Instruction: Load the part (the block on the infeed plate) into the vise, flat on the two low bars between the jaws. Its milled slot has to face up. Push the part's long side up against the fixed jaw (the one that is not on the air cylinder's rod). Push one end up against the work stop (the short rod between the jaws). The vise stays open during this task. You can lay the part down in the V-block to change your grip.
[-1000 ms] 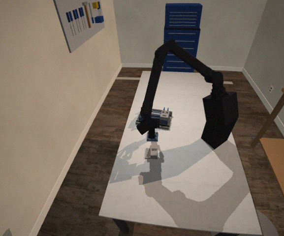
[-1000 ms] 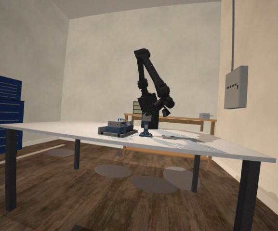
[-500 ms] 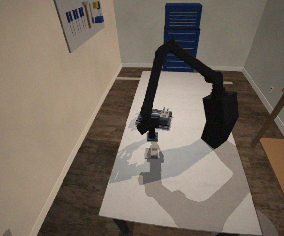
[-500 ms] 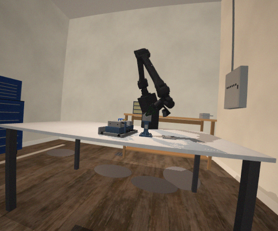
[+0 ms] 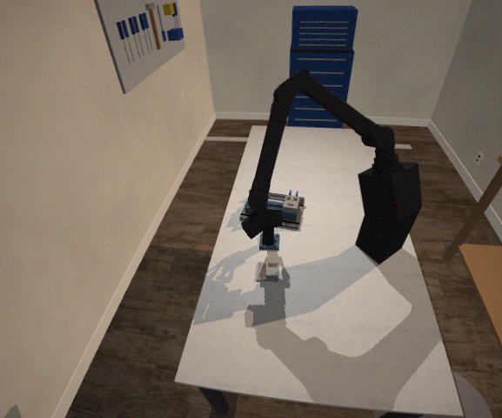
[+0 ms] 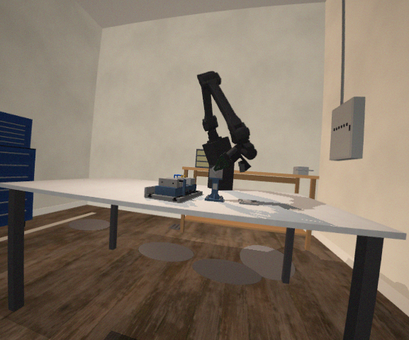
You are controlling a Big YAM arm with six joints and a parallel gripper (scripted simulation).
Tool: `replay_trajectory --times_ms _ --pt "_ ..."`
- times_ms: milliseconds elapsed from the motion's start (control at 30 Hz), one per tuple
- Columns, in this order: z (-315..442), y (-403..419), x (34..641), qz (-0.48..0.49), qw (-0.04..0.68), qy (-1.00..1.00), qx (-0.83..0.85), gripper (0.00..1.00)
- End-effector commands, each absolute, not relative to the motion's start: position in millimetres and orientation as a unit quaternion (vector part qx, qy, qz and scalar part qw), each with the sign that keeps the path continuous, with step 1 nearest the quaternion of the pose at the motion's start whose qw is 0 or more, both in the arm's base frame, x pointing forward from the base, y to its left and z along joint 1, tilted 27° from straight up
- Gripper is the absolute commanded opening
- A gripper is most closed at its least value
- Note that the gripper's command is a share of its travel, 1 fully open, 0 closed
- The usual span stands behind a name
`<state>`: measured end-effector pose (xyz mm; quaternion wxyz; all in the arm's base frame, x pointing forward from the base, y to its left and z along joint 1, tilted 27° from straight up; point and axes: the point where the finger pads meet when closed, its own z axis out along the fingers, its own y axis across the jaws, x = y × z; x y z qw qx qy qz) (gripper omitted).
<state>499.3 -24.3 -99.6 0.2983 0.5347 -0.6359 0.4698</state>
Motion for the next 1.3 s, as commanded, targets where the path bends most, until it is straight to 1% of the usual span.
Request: replay_trajectory --times_ms 0,267,1267 --pt "-100 -12 504 0.474 0.294 -0.632 0.538 0.0" --pt "-80 -9 512 0.48 0.28 -0.64 0.531 0.0" --pt "-70 -5 498 0.476 0.288 -0.635 0.536 0.0"
